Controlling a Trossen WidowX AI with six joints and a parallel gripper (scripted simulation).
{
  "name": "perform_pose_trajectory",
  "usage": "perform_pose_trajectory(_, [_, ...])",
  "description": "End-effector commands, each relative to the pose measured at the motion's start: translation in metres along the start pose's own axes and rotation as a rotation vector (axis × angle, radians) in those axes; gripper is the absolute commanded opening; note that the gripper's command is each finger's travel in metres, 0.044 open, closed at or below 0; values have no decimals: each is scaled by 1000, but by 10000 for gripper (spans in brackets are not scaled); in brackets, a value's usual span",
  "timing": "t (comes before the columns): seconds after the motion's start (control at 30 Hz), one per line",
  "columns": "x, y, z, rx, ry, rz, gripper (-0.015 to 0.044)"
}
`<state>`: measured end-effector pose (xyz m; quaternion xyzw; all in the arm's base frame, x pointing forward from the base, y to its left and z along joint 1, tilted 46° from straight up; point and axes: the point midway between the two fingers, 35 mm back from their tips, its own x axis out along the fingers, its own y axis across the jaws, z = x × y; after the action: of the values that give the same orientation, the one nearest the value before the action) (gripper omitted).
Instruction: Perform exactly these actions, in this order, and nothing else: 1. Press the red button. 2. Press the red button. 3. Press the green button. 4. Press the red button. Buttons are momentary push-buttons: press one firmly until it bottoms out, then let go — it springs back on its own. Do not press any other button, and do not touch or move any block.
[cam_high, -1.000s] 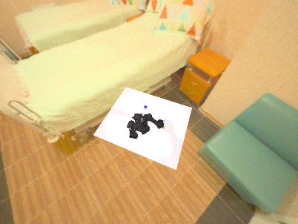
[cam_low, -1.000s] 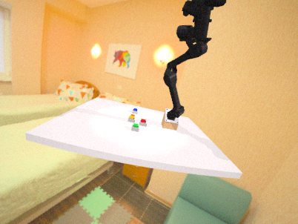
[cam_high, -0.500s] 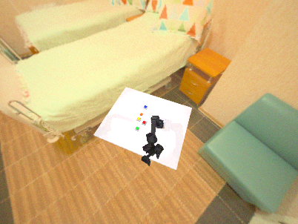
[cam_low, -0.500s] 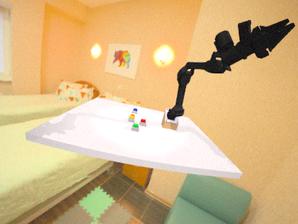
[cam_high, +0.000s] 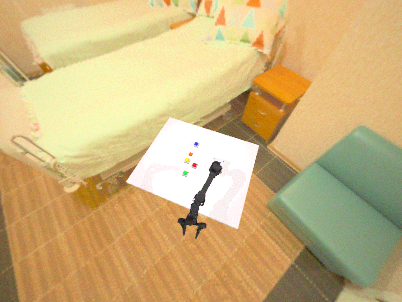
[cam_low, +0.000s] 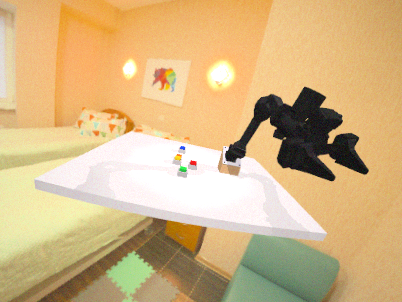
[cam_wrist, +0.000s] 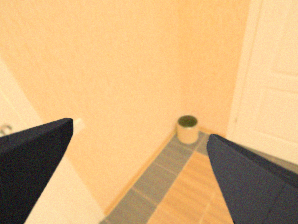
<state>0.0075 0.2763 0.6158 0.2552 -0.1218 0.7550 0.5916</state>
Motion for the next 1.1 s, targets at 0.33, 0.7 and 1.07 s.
perform_pose_trajectory(0.33, [-89,-220,-140,-111,561,-550,400])
perform_pose_trajectory(0.7, [-274,-319,-201,101,924,-936,400])
perform_pose_trajectory(1.07, [-479,-287,-241,649,1058,-1222,400])
